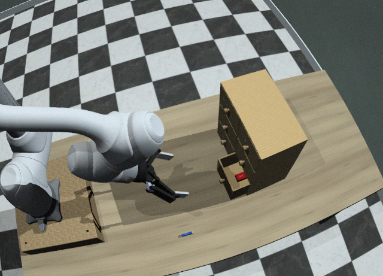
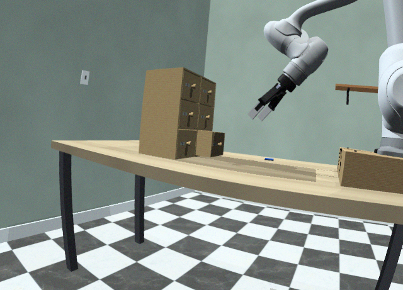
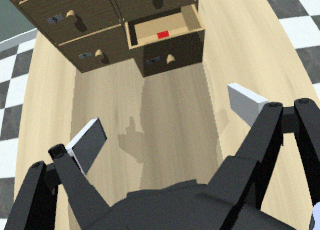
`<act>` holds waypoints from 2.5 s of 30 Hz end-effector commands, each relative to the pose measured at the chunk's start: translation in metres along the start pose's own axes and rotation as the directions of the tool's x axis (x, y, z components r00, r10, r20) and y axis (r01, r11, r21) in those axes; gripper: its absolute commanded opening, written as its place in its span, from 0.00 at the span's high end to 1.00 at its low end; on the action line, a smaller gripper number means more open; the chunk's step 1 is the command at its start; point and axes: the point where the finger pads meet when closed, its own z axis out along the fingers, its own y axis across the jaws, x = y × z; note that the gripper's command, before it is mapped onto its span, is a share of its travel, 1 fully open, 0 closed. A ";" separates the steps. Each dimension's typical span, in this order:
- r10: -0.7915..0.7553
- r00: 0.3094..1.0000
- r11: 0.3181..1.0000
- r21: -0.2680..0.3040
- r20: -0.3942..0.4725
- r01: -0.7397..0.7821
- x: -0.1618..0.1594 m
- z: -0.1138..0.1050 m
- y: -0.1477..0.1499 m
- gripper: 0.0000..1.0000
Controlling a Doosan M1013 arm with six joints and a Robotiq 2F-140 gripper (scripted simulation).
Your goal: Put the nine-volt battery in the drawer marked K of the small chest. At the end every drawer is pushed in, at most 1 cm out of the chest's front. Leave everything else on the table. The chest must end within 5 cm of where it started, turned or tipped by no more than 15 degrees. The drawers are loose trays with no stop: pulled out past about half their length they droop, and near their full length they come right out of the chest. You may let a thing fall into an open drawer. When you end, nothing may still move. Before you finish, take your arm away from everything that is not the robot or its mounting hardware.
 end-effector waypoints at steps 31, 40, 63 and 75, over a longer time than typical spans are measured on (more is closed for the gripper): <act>-0.010 0.802 1.000 0.022 0.597 -0.004 0.019 -0.016 0.002 0.00; -0.011 0.773 1.000 0.022 0.634 -0.004 0.020 -0.017 0.002 0.00; -0.011 0.766 1.000 0.022 0.643 -0.004 0.020 -0.018 0.003 0.00; -0.011 0.766 1.000 0.022 0.643 -0.004 -0.018 -0.115 0.033 0.00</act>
